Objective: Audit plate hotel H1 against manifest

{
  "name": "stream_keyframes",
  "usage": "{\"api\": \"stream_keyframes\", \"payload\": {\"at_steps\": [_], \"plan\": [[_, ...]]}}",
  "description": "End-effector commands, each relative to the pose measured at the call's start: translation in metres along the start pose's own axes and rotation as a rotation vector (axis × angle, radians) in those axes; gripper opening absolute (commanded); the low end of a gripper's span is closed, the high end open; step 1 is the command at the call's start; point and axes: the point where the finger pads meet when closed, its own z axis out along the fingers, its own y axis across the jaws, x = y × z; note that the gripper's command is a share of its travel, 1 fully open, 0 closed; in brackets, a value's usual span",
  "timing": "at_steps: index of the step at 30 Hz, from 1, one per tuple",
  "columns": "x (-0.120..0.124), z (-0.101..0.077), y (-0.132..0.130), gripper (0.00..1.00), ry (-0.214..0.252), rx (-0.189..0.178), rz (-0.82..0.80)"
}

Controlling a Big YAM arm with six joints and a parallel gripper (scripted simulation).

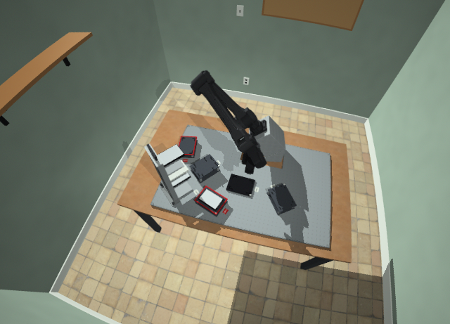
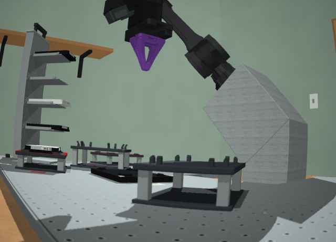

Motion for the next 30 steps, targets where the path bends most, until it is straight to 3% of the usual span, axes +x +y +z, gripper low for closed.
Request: {"api": "stream_keyframes", "payload": {"at_steps": [1,10,21,22,25,26,30], "plan": [[-0.024,-0.029,0.001,0.00,-0.052,-0.028,0.034],[-0.019,-0.019,-0.028,0.00,-0.022,-0.010,0.024],[-0.033,-0.024,-0.067,0.00,-0.036,-0.012,0.037],[-0.018,-0.012,-0.066,0.00,-0.033,-0.001,0.033],[-0.017,-0.012,-0.069,0.00,-0.045,0.004,0.044],[-0.018,-0.017,-0.067,0.00,-0.075,0.005,0.035],[-0.017,-0.012,-0.086,0.00,-0.106,0.027,0.097]]}}
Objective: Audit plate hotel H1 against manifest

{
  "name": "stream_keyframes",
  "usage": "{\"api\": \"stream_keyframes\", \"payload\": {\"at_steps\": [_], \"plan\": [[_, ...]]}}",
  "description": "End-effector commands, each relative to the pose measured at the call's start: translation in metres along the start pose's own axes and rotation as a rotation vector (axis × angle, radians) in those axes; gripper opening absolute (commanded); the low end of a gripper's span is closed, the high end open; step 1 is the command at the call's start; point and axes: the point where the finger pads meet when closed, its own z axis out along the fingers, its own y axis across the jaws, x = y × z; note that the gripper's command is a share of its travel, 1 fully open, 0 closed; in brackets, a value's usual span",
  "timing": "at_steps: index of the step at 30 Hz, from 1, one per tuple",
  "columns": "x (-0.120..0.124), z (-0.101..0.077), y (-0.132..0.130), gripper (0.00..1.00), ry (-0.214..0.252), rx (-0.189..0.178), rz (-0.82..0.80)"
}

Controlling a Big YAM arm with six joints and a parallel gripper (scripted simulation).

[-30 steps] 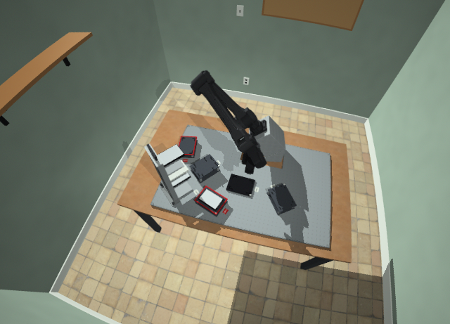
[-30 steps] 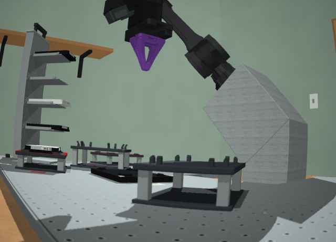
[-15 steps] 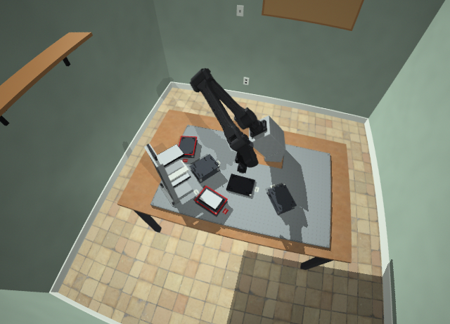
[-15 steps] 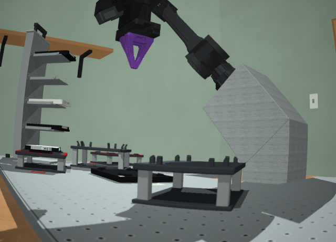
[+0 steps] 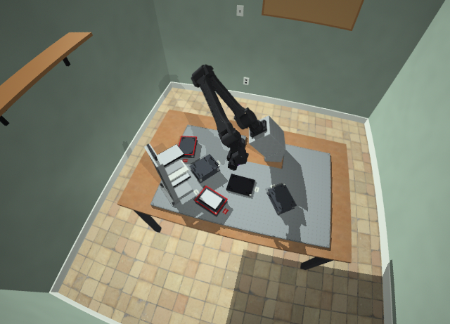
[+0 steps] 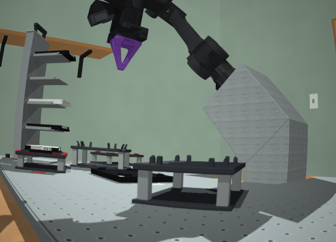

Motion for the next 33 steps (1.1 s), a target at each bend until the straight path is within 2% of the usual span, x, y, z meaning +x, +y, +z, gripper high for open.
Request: {"api": "stream_keyframes", "payload": {"at_steps": [1,10,12,21,24,27,29,30,33], "plan": [[0.001,0.001,-0.012,0.00,-0.039,0.006,0.023],[0.000,0.002,-0.042,0.00,-0.150,0.047,0.118],[0.000,0.002,-0.042,0.00,-0.150,0.047,0.118],[-0.002,0.002,-0.073,0.00,-0.261,0.088,0.212],[-0.004,-0.003,-0.068,0.00,-0.315,0.090,0.226],[-0.004,-0.002,-0.066,0.00,-0.346,0.104,0.252],[-0.004,-0.002,-0.066,0.00,-0.346,0.104,0.252],[-0.001,0.003,-0.072,0.00,-0.343,0.118,0.280],[-0.004,-0.003,-0.068,0.00,-0.400,0.119,0.301]]}}
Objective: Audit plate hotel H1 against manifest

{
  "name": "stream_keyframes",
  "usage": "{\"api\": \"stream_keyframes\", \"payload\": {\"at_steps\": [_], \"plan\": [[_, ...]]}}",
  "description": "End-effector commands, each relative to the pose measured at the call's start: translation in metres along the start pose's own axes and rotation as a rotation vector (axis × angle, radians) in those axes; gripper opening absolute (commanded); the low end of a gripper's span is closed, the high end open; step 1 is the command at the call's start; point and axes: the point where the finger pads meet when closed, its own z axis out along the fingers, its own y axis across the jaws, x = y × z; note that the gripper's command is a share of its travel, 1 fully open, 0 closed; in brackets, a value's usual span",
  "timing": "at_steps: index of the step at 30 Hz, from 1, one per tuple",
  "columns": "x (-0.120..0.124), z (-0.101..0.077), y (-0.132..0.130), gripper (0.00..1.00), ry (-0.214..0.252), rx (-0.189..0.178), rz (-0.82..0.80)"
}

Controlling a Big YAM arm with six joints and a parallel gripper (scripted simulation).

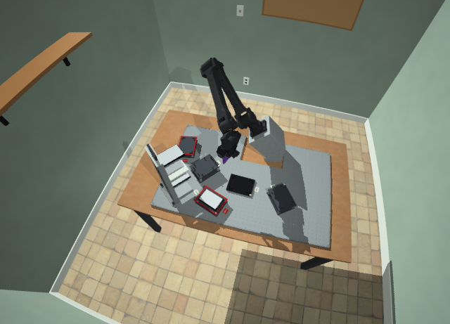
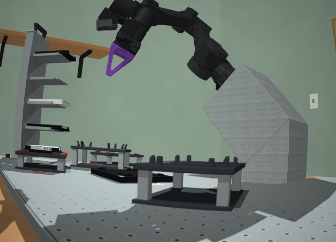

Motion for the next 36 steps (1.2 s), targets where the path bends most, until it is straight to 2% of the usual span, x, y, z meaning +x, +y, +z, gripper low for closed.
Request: {"api": "stream_keyframes", "payload": {"at_steps": [1,11,13,14,17,24,25,27,36], "plan": [[-0.004,-0.004,0.003,0.00,-0.059,-0.004,0.025],[-0.002,-0.003,0.004,0.00,-0.174,0.040,0.124],[-0.002,-0.003,0.004,0.00,-0.174,0.040,0.124],[0.001,0.001,-0.001,0.00,-0.173,0.058,0.139],[0.000,-0.002,0.005,0.00,-0.217,0.057,0.155],[0.001,-0.002,0.005,0.00,-0.301,0.086,0.229],[0.003,0.003,-0.004,0.00,-0.300,0.106,0.248],[-0.001,0.001,-0.014,0.00,-0.336,0.112,0.286],[0.002,0.004,-0.035,0.00,-0.326,0.115,0.264]]}}
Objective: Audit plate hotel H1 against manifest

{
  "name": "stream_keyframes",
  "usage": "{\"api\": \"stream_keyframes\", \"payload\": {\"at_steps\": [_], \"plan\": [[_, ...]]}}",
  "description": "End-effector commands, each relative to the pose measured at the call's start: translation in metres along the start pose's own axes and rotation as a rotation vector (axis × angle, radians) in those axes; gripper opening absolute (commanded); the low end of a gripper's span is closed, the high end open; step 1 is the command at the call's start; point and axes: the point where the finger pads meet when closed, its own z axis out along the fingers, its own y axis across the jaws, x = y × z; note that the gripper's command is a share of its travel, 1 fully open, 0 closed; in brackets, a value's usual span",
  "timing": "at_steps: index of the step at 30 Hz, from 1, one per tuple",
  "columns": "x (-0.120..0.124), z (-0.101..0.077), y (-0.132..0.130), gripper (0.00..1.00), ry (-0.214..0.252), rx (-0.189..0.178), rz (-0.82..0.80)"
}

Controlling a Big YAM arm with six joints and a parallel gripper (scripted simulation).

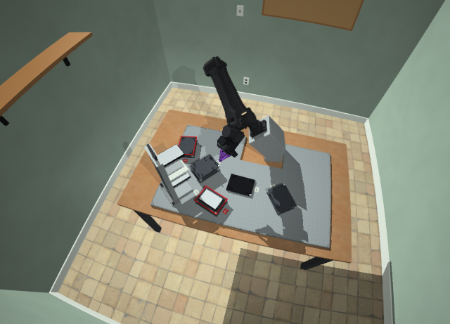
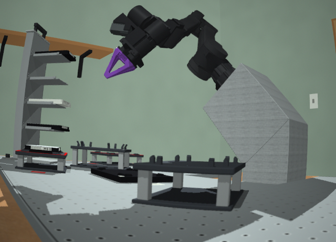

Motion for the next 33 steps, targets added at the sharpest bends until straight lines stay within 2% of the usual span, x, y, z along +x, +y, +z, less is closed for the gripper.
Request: {"api": "stream_keyframes", "payload": {"at_steps": [1,16,21,33], "plan": [[0.001,0.002,-0.013,0.00,0.005,0.014,-0.038],[-0.010,0.010,-0.055,0.00,0.002,0.014,-0.038],[-0.040,0.012,-0.078,0.00,-0.032,0.024,-0.005],[-0.047,0.014,-0.114,0.00,-0.040,0.029,-0.011]]}}
